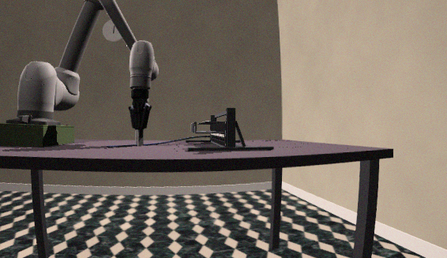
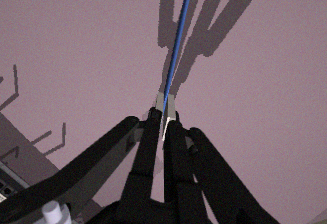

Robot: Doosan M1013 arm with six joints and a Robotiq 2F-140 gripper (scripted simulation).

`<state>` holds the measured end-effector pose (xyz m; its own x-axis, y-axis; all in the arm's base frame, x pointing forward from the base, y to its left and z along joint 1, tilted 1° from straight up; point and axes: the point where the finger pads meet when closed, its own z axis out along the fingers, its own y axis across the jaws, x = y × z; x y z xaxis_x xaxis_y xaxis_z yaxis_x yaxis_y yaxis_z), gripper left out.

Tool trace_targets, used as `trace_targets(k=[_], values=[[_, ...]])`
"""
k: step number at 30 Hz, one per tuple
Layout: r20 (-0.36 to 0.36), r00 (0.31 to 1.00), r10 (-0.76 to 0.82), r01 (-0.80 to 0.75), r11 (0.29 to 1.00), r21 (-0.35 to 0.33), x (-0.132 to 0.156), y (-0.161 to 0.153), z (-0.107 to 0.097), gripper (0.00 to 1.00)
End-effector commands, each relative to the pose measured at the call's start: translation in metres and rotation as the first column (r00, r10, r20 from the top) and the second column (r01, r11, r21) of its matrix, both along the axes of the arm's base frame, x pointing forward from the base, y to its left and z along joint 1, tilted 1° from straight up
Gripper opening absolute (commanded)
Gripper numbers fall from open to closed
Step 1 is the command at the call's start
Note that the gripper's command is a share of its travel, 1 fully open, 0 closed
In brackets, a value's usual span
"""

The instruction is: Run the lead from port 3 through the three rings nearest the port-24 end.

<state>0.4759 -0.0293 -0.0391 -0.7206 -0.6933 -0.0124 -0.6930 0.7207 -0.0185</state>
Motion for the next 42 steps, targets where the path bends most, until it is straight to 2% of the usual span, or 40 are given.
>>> trace_targets(k=[1, 42], values=[[0.0, 1.0, 0.0, 0.0, 1.0, 0.0, 0.0, 0.0001, 0.0, 0.0], [0.0, 1.0, 0.0, 0.0, 1.0, 0.0, -0.0001, 0.0001, 0.0063, 0.0]])
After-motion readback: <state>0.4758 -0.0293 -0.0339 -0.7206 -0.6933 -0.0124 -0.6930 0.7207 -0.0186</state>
